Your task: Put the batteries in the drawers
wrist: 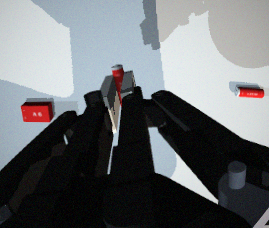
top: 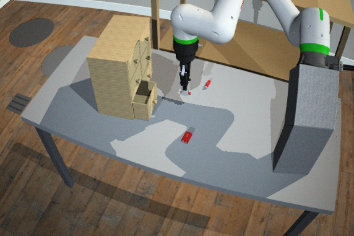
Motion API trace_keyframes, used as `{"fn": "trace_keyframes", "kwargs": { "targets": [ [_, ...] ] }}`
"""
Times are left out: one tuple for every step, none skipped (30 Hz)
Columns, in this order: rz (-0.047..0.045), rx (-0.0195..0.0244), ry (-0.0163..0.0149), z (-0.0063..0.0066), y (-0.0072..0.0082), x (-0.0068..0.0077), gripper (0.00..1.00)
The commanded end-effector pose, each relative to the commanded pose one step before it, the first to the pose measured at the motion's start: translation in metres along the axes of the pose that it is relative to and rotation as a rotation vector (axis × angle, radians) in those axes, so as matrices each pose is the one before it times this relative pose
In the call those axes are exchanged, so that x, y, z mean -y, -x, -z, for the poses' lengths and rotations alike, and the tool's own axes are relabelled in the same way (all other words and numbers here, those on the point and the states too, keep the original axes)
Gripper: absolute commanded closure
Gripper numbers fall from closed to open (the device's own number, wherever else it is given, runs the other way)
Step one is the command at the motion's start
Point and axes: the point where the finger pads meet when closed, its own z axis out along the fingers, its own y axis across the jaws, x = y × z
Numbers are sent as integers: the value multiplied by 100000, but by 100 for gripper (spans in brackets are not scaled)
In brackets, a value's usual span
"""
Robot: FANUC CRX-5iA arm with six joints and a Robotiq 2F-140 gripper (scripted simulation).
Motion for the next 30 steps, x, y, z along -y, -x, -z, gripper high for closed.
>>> {"fn": "trace_keyframes", "kwargs": {
  "targets": [
    [-1247, -1321, 1144, 1223, 94, 50, 97],
    [0, 0, 0, 0, 0, 0, 97],
    [0, 0, 0, 0, 0, 0, 97],
    [0, 0, 0, 315, 5, 7, 97],
    [-1, 0, 1, 285, 4, 6, 97],
    [1, 1, -2, 242, 5, 6, 97],
    [-1, -1, 2, 190, 2, 4, 97],
    [0, 0, 0, 133, 2, 3, 97],
    [0, 0, -1, 78, 2, 2, 97],
    [0, 0, 0, 32, 1, 1, 97],
    [0, 0, 0, 5, 0, 0, 97],
    [15, 10, -28, -4, 5, 10, 97],
    [103, 70, -190, -27, 35, 68, 97],
    [267, 180, -494, -70, 90, 177, 97],
    [493, 329, -918, -129, 167, 328, 97],
    [762, 501, -1442, -201, 257, 514, 97],
    [1058, 678, -2049, -284, 356, 726, 97],
    [1360, 837, -2719, -373, 454, 957, 97],
    [0, 0, 0, 0, 0, 0, 97],
    [0, 0, 0, 0, 0, 0, 97],
    [1648, 955, -3433, -467, 543, 1197, 97],
    [1902, 1006, -4170, -563, 615, 1436, 97],
    [2105, 964, -4906, -657, 661, 1666, 97],
    [2241, 804, -5614, -746, 673, 1875, 97],
    [0, 0, 0, 0, 0, 0, 97],
    [2302, 506, -6261, -826, 646, 2053, 97],
    [0, 0, 0, 0, 0, 0, 97],
    [2282, 55, -6813, -893, 577, 2187, 97],
    [0, 0, 0, 0, 0, 0, 97],
    [2186, -554, -7229, -942, 464, 2266, 97]
  ]
}}
